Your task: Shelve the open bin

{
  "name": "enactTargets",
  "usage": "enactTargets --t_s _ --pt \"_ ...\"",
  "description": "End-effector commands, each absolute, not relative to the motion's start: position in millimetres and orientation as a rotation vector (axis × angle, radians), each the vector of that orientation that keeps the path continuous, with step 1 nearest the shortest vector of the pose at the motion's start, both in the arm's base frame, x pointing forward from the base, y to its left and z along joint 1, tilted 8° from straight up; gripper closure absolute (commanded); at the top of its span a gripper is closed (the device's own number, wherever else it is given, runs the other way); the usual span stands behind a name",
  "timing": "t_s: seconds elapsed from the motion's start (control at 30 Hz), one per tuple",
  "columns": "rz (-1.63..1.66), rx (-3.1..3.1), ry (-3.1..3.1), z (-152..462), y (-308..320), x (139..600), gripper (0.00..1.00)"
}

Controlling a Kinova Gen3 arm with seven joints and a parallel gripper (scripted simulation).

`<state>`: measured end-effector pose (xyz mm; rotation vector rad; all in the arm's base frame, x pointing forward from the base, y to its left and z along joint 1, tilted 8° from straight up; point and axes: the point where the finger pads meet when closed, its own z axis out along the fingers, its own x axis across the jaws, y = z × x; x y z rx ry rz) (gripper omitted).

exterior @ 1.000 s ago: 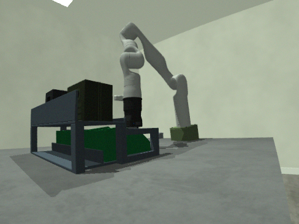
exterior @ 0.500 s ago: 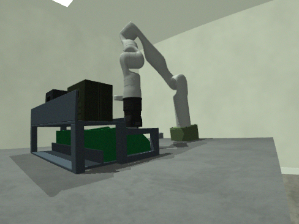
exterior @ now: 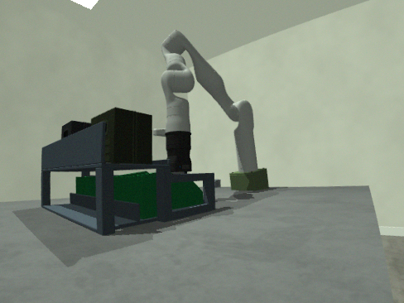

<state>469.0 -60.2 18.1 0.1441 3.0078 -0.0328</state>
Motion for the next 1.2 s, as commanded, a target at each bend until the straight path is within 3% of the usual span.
enactTargets --t_s 0.0,1.17 --pt "-0.033 0.144 3.006 18.9 -60.2 470.6 1.0" --pt "-0.033 0.144 3.006 21.1 -61.8 487.2 1.0"
